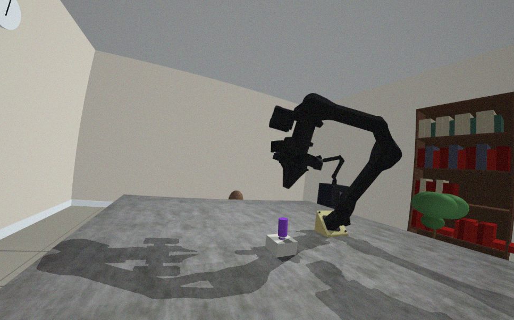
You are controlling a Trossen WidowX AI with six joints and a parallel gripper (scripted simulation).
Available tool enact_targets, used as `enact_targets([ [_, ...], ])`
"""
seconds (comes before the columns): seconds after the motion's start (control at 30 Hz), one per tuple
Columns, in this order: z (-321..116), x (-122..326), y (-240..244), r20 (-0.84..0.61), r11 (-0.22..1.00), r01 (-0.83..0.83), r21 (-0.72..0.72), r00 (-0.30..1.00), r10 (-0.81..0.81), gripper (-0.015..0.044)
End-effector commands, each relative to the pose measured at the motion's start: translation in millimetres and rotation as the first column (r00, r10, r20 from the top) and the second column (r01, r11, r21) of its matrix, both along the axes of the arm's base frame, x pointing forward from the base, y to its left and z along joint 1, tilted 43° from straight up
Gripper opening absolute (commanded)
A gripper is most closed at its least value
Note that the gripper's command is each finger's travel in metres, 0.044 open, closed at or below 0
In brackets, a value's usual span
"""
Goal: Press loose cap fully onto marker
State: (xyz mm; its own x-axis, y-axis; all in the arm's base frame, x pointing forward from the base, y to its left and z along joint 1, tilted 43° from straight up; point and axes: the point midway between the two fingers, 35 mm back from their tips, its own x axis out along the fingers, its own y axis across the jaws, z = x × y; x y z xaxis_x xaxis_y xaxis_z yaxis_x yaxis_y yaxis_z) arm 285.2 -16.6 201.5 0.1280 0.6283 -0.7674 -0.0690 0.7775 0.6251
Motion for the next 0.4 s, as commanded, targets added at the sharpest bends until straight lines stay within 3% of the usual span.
enact_targets([
  [0.0, 0.6, -0.6, -1.3, -0.011, 1.0, 0.008, -0.001, 1.0, -0.008, 0.0157],
  [0.37, 0.6, -0.6, -1.3, -0.011, 1.0, 0.008, -0.001, 1.0, -0.008, 0.044],
])
